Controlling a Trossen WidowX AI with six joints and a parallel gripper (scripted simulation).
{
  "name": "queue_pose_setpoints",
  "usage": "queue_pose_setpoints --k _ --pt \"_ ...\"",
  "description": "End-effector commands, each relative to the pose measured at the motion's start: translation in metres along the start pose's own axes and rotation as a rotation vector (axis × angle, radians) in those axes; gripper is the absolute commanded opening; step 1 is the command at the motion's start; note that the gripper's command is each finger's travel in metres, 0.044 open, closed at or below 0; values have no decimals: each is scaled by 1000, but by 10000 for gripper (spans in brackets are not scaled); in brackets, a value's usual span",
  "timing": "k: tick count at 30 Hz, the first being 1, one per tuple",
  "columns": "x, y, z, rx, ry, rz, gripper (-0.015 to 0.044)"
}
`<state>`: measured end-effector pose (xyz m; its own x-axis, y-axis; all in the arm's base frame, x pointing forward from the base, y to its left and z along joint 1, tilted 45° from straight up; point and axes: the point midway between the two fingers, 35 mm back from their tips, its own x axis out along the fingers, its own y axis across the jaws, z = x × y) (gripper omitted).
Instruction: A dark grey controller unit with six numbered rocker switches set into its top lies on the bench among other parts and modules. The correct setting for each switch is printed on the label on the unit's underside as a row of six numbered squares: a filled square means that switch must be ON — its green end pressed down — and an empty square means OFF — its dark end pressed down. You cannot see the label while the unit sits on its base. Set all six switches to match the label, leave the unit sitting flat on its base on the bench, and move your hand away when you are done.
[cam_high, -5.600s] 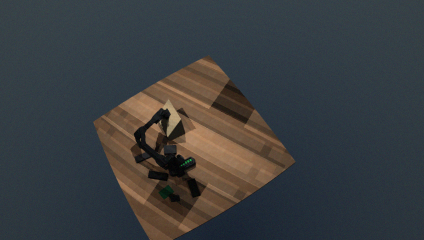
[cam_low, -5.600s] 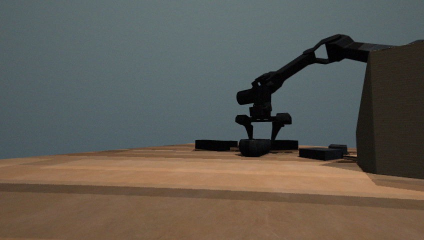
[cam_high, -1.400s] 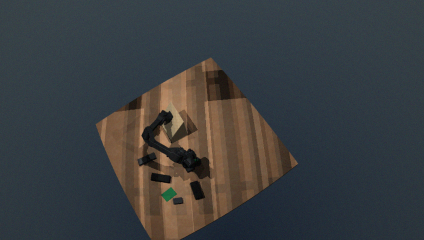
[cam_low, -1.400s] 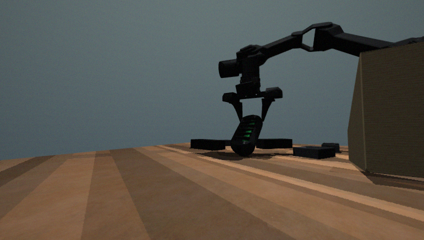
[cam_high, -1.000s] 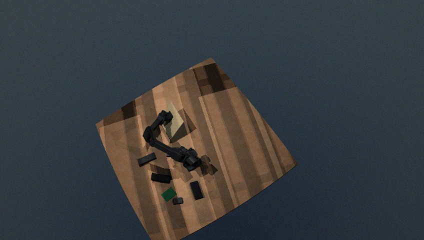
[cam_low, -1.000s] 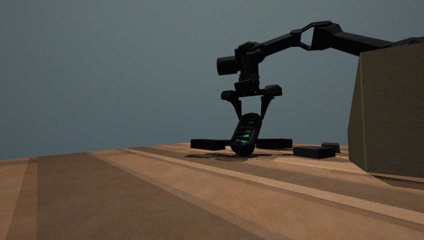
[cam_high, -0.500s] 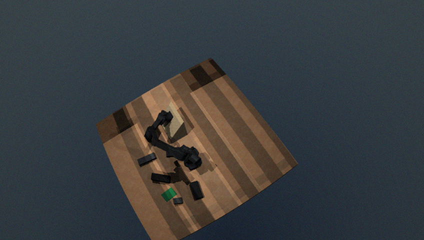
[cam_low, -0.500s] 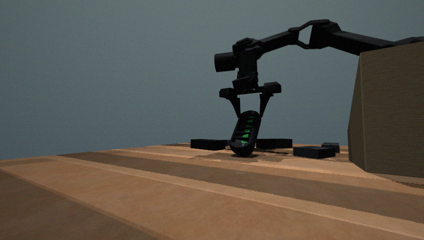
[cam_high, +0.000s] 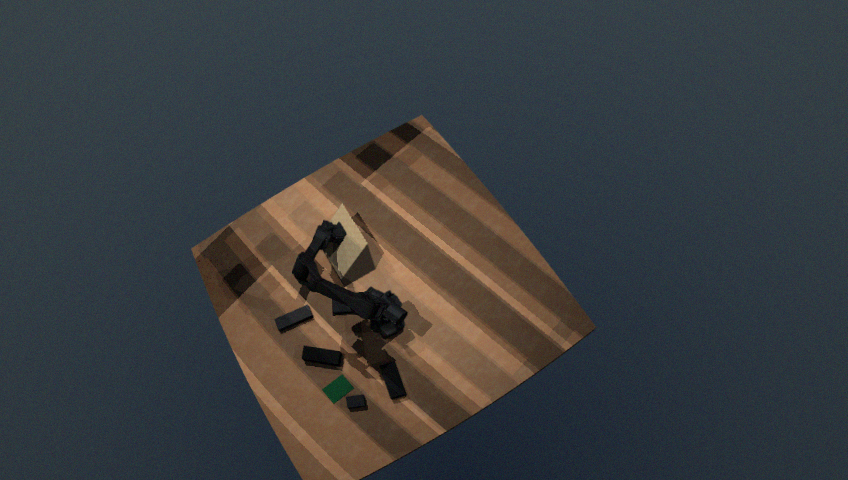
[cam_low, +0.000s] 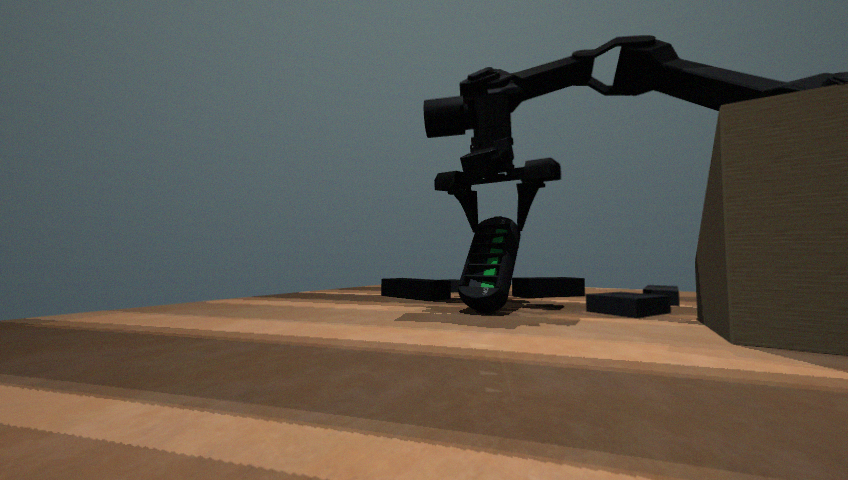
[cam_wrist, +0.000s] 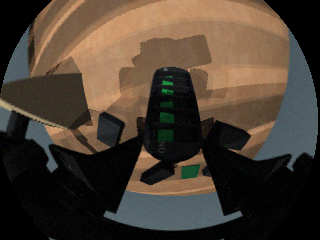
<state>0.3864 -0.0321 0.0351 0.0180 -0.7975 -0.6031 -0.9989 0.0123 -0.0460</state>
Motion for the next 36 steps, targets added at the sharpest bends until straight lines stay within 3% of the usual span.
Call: queue_pose_setpoints --k 1,36 --pt "0 -1 7 1 3 3 336" --pt "-11 0 35 1 77 3 336"
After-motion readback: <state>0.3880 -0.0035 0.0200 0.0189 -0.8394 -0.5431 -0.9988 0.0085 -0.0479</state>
